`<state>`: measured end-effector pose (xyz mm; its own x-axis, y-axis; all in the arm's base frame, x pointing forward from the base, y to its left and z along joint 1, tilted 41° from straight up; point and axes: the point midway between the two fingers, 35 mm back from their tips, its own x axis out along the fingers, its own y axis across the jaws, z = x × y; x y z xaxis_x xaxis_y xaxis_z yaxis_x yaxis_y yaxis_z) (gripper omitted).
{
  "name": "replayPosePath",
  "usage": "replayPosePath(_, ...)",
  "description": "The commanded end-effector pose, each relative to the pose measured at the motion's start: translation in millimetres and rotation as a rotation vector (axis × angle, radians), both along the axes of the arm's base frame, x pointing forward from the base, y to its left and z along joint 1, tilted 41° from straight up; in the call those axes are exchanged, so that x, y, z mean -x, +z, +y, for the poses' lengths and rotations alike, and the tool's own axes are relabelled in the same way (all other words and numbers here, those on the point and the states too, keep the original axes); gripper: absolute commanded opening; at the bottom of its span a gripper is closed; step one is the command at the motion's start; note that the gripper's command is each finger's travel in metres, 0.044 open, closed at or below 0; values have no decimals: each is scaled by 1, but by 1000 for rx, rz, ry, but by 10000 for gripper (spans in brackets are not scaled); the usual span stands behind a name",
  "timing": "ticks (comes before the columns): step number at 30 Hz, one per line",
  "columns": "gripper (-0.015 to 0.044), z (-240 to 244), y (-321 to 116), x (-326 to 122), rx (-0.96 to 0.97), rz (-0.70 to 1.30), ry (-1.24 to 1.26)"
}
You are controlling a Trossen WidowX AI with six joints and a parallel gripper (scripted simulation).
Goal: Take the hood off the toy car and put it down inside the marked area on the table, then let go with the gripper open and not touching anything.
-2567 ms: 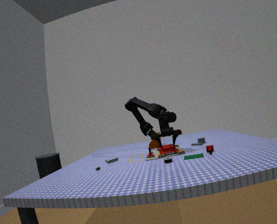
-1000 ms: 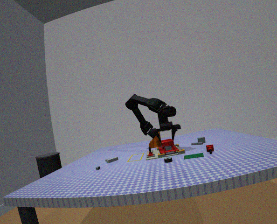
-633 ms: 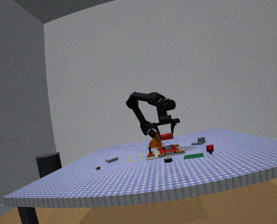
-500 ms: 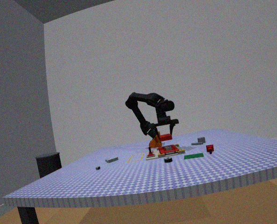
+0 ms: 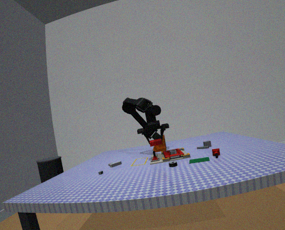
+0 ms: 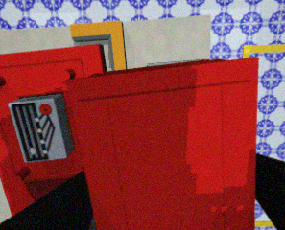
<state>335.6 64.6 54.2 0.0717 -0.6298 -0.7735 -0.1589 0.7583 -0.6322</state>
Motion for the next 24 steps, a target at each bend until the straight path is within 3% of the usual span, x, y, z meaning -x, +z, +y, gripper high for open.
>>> replayPosePath(1, 0, -19, 18, 2, 3, -1, 4)
replayPosePath(24, 0, -94, 78, 29, 21, -5, -1)
